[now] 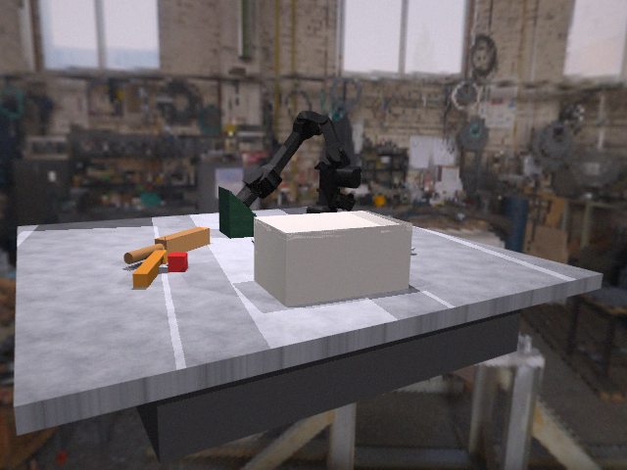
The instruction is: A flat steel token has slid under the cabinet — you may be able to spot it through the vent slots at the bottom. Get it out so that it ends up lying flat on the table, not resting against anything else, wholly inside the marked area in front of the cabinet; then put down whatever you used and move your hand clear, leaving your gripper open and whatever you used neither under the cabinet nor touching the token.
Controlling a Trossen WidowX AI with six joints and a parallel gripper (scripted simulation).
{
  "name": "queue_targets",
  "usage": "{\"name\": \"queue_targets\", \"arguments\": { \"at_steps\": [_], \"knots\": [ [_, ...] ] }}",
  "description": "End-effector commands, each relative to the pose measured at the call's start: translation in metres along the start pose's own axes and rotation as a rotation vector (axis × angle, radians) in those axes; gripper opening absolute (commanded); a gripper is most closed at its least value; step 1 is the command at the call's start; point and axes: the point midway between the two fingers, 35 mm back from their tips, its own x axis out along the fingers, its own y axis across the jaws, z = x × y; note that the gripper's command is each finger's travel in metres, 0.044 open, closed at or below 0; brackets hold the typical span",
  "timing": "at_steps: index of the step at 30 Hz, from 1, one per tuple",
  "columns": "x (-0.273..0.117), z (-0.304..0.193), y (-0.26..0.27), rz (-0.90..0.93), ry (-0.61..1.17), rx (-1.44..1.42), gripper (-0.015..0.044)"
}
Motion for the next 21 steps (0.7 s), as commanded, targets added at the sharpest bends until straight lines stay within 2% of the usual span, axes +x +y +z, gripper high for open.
{"name": "queue_targets", "arguments": {
  "at_steps": [1,21],
  "knots": [
    [-0.002,-0.001,-0.006,0.001,-0.013,-0.003,0.0000],
    [-0.001,-0.015,-0.028,0.000,-0.011,-0.004,0.0000]
  ]
}}
